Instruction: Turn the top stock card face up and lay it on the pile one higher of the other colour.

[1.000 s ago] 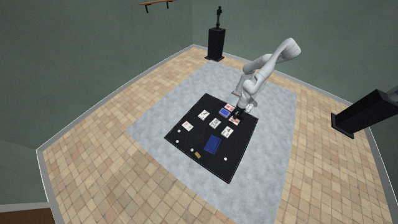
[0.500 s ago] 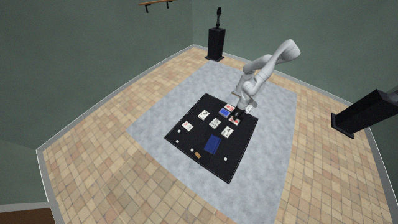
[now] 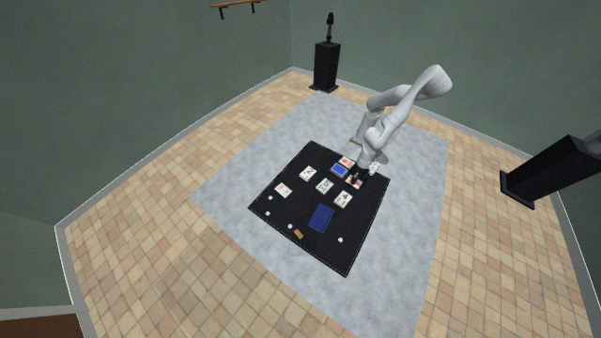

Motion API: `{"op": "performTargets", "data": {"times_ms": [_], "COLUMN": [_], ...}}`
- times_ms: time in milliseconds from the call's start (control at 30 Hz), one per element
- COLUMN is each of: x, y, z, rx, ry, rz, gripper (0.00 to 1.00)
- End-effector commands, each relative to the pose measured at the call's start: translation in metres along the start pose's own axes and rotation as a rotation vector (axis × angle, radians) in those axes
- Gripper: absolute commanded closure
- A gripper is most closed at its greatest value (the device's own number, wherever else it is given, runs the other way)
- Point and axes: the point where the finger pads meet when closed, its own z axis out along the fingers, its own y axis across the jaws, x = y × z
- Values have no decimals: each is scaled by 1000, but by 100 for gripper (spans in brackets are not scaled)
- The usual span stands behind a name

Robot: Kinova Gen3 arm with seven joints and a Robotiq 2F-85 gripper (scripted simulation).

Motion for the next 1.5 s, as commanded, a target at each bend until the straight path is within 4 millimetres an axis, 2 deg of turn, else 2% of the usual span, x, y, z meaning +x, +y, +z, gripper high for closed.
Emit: {"op": "performTargets", "data": {"times_ms": [0,400,1467], "x": [-4,-4,-4], "y": [-1,-1,-1], "z": [6,14,14], "rx": [5,5,5], "ry": [-5,-5,-5], "rz": [5,5,5], "gripper": [15,15,15]}}
